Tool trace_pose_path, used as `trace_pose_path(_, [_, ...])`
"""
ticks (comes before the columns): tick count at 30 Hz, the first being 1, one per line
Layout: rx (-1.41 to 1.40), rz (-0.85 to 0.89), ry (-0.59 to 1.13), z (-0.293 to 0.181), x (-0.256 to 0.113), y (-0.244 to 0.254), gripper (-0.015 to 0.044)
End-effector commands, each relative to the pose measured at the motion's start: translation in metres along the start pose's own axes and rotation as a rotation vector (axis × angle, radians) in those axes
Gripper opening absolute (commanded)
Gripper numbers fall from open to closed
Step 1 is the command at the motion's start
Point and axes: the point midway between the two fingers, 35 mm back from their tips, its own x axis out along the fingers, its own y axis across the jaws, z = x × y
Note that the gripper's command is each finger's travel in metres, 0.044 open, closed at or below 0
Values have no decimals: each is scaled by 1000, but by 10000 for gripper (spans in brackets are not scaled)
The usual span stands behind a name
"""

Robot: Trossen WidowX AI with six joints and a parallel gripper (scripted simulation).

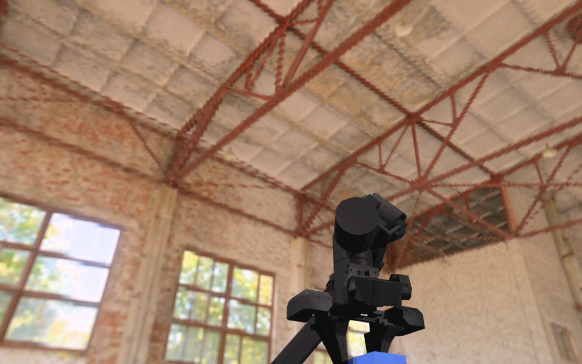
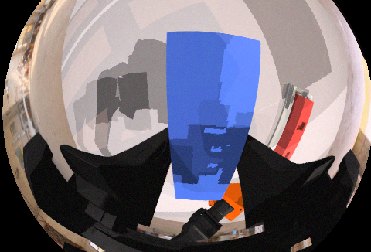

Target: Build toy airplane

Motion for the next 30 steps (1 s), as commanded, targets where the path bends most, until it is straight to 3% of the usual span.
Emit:
trace_pose_path(1, [-59,-5,6,2,2,-14,0])
trace_pose_path(30, [-580,-28,26,-1,12,-108,0])
